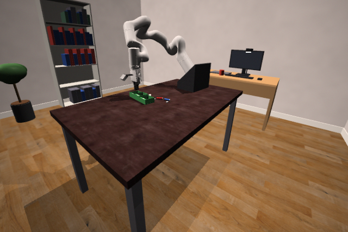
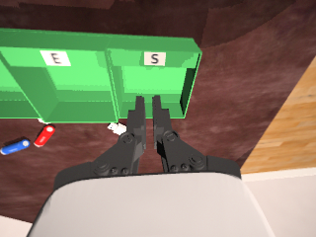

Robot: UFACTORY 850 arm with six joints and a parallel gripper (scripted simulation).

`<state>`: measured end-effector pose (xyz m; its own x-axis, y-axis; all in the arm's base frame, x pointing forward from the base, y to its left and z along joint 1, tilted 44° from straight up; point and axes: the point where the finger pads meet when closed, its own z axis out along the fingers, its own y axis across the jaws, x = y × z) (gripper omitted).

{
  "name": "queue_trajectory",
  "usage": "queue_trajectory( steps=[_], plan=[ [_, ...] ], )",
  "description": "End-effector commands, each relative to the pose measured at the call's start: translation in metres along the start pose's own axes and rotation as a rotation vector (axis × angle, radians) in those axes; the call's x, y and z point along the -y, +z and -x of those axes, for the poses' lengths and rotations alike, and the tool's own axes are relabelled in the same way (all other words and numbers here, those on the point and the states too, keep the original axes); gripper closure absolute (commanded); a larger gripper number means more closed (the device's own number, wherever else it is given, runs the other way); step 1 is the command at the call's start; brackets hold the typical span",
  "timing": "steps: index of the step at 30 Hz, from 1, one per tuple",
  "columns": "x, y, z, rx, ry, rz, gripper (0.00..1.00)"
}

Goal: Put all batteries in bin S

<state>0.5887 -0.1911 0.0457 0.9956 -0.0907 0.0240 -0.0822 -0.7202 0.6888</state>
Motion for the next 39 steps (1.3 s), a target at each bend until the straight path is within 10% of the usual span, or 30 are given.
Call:
queue_trajectory(
  steps=[1, 39],
  plan=[
    [0.0, 0.012, -0.001, -0.002, 0.001, 0.0, 0.93],
    [0.0, 0.047, -0.001, -0.002, 0.001, 0.0, 0.93]
  ],
)
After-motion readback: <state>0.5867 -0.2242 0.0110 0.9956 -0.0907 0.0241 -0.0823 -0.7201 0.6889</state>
